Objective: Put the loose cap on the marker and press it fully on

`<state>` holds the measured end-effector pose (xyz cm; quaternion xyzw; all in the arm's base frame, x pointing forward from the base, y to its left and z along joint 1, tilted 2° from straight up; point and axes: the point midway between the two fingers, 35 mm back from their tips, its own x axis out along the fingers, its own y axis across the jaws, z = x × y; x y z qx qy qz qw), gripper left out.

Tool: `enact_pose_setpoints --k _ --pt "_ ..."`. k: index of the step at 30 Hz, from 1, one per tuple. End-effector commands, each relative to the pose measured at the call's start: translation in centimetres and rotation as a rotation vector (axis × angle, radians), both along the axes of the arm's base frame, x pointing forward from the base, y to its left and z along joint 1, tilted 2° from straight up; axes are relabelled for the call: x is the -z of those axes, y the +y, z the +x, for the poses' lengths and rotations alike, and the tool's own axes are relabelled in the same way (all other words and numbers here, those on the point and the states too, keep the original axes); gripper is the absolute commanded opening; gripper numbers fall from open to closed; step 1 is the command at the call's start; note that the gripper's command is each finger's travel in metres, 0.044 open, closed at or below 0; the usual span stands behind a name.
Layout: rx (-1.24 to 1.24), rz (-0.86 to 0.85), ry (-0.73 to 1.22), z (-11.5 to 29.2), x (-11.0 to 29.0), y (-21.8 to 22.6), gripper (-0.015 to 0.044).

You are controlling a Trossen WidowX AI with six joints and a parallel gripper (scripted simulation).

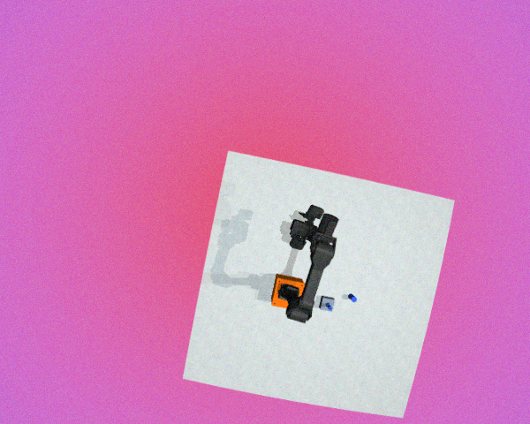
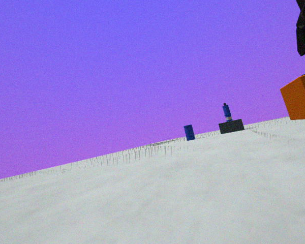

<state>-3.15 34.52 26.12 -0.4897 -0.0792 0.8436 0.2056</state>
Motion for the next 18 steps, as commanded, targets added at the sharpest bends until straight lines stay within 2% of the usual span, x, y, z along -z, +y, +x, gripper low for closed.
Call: enact_pose_setpoints --k 1,10,18 --pt "0.330 -0.128 0.050 6.0 2.1 0.8 0.0247" --pt "1.107 -0.362 0.223 19.8 6.6 -1.8 0.0247" --pt "1.760 -0.515 0.405 29.5 10.8 -8.9 0.0247"
